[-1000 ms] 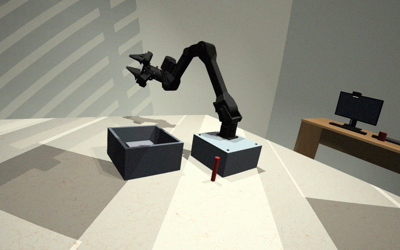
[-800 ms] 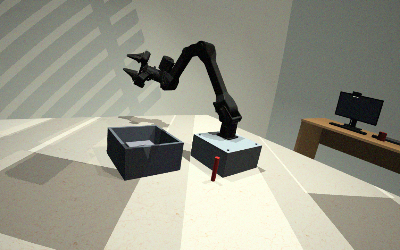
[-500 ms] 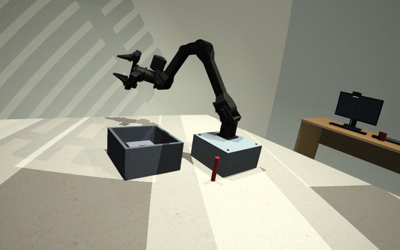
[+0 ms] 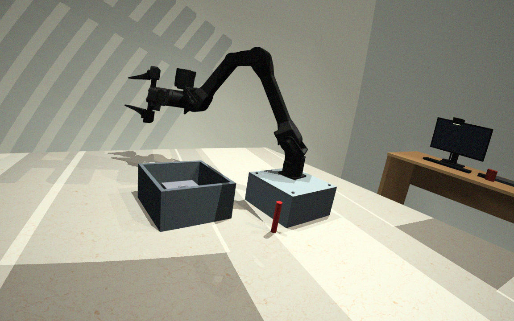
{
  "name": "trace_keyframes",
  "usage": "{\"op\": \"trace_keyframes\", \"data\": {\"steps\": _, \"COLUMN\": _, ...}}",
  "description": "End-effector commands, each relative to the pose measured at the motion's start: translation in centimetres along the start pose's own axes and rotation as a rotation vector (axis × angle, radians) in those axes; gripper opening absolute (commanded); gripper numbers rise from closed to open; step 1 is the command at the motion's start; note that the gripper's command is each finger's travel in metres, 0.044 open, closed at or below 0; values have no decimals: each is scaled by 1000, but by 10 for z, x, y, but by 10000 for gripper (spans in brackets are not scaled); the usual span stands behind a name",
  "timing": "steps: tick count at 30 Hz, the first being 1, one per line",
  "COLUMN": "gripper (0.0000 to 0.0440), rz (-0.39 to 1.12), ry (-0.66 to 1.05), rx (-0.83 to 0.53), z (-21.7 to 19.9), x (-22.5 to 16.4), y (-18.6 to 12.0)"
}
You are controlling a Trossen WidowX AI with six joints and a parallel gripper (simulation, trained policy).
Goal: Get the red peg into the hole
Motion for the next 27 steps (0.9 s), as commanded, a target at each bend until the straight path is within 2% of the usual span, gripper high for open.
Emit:
{"op": "trace_keyframes", "data": {"steps": 1, "gripper": 440, "rz": 3, "ry": 115, "rx": 40, "z": -1, "x": 18, "y": 12}}
{"op": "trace_keyframes", "data": {"steps": 16, "gripper": 440, "rz": 52, "ry": 563, "rx": 275, "z": 1, "x": 110, "y": 46}}
{"op": "trace_keyframes", "data": {"steps": 27, "gripper": 440, "rz": 145, "ry": 849, "rx": 489, "z": -7, "x": 194, "y": 49}}
Point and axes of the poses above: the point midway between the two fingers, 35 mm back from their tips, its own y axis out along the fingers, its own z axis across the jaws, x = y × z, the point moved 8 cm from there along -y, back along the fingers, and after that the axes turned 4 degrees about -y, right-handed, at the moved point
